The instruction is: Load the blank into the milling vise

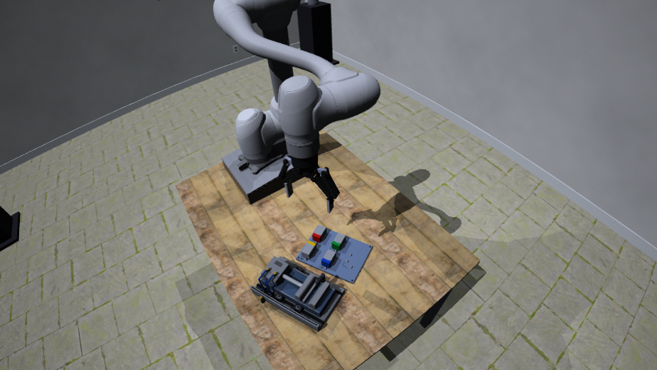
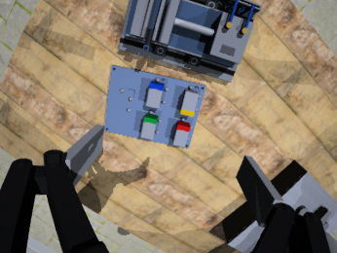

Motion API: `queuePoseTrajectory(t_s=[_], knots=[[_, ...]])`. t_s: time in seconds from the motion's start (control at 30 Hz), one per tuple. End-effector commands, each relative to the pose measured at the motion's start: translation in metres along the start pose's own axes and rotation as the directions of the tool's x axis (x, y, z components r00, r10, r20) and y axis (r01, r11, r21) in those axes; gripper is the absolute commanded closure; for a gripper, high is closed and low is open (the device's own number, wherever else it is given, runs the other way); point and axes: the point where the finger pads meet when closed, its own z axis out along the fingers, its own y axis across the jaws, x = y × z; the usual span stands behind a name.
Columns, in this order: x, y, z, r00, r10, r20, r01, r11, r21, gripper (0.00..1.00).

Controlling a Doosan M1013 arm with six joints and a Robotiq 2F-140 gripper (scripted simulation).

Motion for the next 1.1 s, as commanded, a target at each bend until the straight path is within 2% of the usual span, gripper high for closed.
queuePoseTrajectory(t_s=[0.0, 0.13, 0.6, 1.07], knots=[[-0.009, -0.001, 0.006, 1.000, 0.000, 0.000, 0.000, 1.000, 0.000, 0.00], [-0.013, -0.001, 0.009, 1.000, 0.000, 0.000, 0.000, 1.000, 0.000, 0.00], [-0.059, -0.006, 0.040, 1.000, 0.000, 0.000, 0.000, 1.000, 0.000, 0.00], [-0.072, -0.008, 0.049, 1.000, 0.000, 0.000, 0.000, 1.000, 0.000, 0.00]])
